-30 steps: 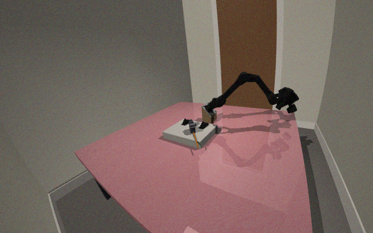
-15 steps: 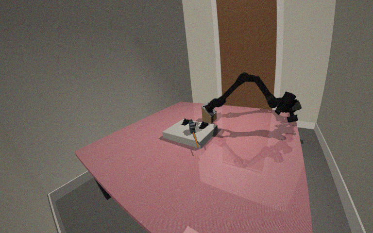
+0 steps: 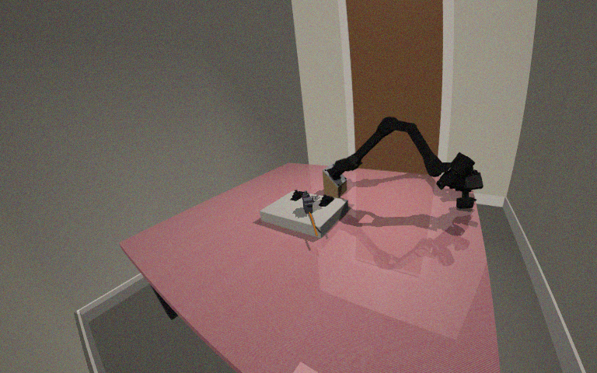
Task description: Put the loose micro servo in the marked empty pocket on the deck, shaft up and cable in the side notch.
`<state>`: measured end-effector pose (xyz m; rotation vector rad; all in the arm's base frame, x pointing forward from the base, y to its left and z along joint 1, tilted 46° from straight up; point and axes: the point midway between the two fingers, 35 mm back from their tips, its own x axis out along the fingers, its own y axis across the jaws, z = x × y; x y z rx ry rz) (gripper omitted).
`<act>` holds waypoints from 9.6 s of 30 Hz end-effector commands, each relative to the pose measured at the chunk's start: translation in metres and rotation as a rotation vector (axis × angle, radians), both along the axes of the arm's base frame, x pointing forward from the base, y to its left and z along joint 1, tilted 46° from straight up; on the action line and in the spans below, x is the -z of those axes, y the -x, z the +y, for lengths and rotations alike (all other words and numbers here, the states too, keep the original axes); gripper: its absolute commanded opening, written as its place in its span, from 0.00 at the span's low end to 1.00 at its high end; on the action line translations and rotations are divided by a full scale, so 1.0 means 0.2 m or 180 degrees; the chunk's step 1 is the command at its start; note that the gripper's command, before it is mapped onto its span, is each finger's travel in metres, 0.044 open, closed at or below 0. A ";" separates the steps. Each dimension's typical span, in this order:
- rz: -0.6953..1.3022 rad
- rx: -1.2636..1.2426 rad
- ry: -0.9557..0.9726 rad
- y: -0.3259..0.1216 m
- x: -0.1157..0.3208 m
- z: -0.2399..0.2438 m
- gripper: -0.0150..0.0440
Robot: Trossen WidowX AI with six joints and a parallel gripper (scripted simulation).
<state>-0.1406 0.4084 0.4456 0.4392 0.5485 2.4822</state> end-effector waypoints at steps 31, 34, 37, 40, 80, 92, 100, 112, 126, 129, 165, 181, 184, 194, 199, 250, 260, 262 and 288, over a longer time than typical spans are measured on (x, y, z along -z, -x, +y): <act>0.0256 0.1421 0.0683 -0.84 0.17 0.17 1.00; 0.0317 0.1520 0.0811 -0.91 0.20 0.17 1.00; 0.0404 0.1658 0.0971 -1.01 0.25 0.17 1.00; 0.0488 0.1780 0.1086 -1.09 0.27 0.16 1.00; 0.2551 0.3226 0.3315 -2.11 1.04 -0.29 1.00; 0.3629 0.3583 0.3990 -2.32 1.30 -0.59 1.00; 0.4385 0.3759 0.4337 -2.40 1.44 -0.81 1.00; 0.5689 0.3856 0.4792 -2.45 1.62 -1.13 1.00; 0.7359 0.3669 0.5131 -2.40 1.78 -1.49 1.00; 0.7718 0.3581 0.5175 -2.38 1.80 -1.56 1.00; 0.9958 0.2507 0.5192 -2.18 1.98 -1.80 1.00; 0.9958 0.2502 0.5193 -2.17 2.04 -1.74 0.87; 0.9958 0.2502 0.5193 -2.17 2.04 -1.74 0.73; 0.9958 0.2502 0.5193 -2.17 2.04 -1.74 0.42; 0.9958 0.2505 0.5192 -2.18 2.02 -1.76 0.26; 0.8694 0.2894 0.5448 -2.17 2.11 -2.03 0.25; 0.7376 0.3147 0.5543 -2.17 2.11 -2.03 0.25; 0.7117 0.3184 0.5544 -2.17 2.11 -2.03 0.25; 0.3906 0.3309 0.5121 -2.17 2.11 -2.03 0.25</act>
